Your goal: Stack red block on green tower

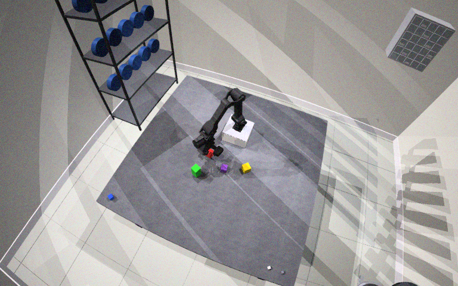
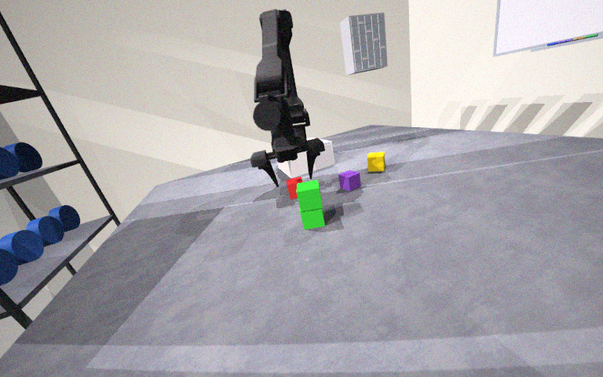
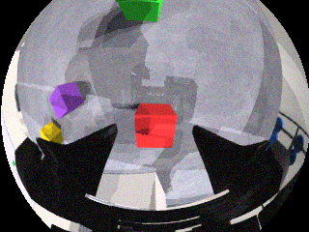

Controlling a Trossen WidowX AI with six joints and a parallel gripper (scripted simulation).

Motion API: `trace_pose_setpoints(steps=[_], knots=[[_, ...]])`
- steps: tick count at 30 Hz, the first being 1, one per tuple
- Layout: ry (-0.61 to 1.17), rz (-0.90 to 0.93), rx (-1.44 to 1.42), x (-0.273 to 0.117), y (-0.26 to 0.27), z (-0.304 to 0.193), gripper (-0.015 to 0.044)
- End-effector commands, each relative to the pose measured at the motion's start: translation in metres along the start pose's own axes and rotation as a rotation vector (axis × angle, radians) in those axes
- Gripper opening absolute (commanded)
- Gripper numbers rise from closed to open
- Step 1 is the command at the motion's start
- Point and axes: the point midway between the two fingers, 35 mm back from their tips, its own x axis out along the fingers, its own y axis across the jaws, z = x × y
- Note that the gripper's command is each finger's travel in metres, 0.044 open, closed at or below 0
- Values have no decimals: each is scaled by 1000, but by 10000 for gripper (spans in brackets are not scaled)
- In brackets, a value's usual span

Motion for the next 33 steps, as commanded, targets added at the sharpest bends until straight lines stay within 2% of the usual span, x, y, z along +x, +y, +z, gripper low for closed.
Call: trace_pose_setpoints(steps=[1,15,31,33], knots=[[10,-1,4,9,0,-2,440],[10,-1,4,30,1,-4,440],[10,-1,4,30,1,-4,440],[10,-1,4,30,1,-4,387]])
